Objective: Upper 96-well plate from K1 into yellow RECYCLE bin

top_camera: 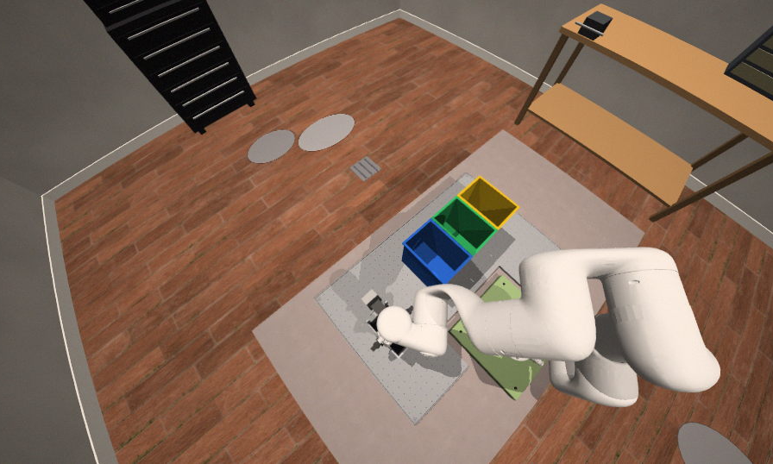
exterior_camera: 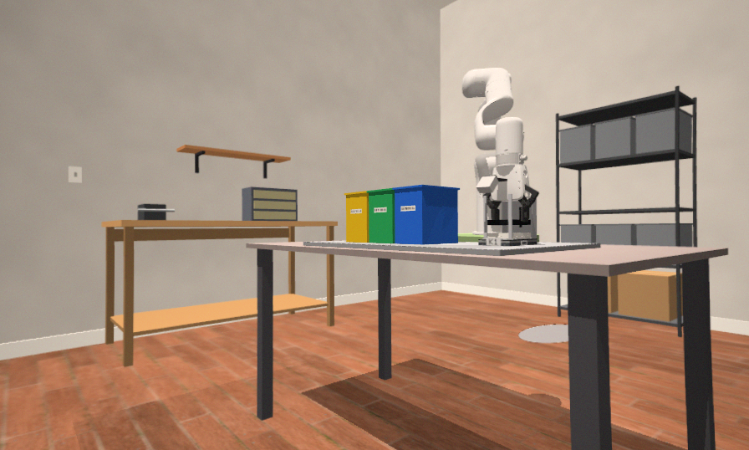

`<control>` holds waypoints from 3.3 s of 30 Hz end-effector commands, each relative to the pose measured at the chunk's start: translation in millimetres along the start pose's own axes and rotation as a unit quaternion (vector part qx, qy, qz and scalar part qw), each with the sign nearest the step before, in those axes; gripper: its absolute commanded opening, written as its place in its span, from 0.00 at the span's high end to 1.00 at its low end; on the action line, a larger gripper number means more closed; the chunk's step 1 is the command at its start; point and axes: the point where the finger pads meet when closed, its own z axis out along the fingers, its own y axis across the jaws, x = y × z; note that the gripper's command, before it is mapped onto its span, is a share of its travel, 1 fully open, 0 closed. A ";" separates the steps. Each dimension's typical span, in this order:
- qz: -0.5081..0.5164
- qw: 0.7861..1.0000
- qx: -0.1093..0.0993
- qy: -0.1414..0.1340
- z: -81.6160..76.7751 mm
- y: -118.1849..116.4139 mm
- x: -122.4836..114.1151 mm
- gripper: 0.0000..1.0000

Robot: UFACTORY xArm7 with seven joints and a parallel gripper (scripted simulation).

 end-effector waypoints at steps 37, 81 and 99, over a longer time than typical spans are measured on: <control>0.000 1.000 0.002 0.002 -60.9 -1.1 1.3 1.00; 0.000 1.000 0.002 0.002 -124.3 -0.9 1.1 1.00; 0.000 1.000 0.002 0.002 -151.0 -0.9 1.0 1.00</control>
